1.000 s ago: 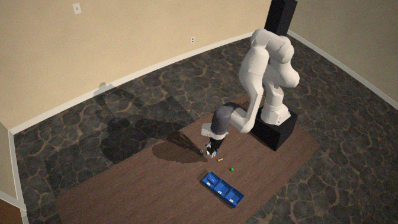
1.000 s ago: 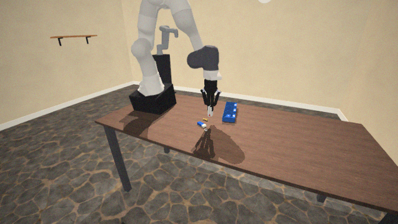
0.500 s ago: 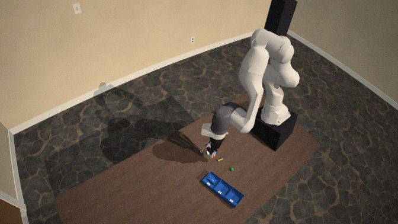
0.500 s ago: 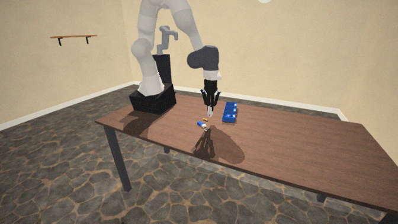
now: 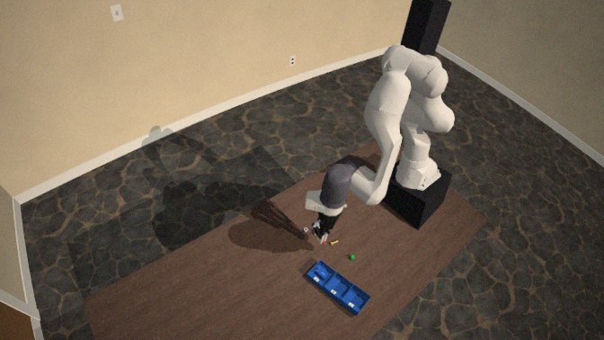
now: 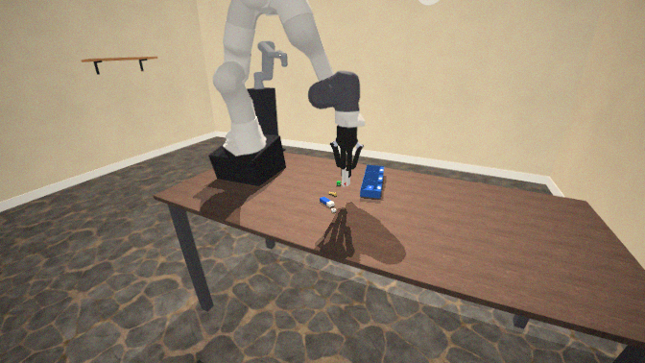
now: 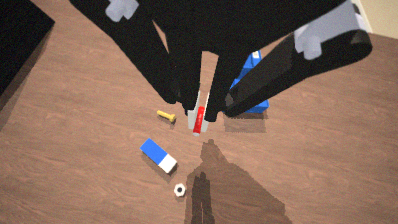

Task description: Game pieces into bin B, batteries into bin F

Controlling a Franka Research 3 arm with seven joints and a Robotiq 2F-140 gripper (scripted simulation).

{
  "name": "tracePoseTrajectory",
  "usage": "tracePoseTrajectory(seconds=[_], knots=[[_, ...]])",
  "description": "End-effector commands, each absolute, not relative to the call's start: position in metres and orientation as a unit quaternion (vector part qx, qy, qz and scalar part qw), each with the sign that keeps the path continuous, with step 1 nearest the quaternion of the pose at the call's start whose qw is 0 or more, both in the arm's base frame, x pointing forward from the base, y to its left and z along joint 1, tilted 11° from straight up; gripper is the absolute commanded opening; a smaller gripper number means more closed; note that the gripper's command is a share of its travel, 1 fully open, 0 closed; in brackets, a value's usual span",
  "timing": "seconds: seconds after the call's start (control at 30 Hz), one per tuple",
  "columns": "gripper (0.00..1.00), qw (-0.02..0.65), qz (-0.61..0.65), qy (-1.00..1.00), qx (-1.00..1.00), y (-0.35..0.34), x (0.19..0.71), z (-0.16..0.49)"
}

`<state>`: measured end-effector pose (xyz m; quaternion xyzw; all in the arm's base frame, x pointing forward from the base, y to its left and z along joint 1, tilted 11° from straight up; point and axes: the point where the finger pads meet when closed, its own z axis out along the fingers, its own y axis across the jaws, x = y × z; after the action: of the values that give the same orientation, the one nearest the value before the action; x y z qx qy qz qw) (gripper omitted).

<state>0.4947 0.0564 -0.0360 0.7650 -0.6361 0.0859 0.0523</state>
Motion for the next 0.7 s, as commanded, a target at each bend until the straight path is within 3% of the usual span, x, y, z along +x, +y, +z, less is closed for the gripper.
tracePoseTrajectory(seconds=[0.0,0.67], knots=[[0.03,0.055,0.083,-0.643,0.76,0.076,0.5,-0.041],[0.03,0.064,0.076,-0.555,0.826,0.17,0.542,-0.056]])
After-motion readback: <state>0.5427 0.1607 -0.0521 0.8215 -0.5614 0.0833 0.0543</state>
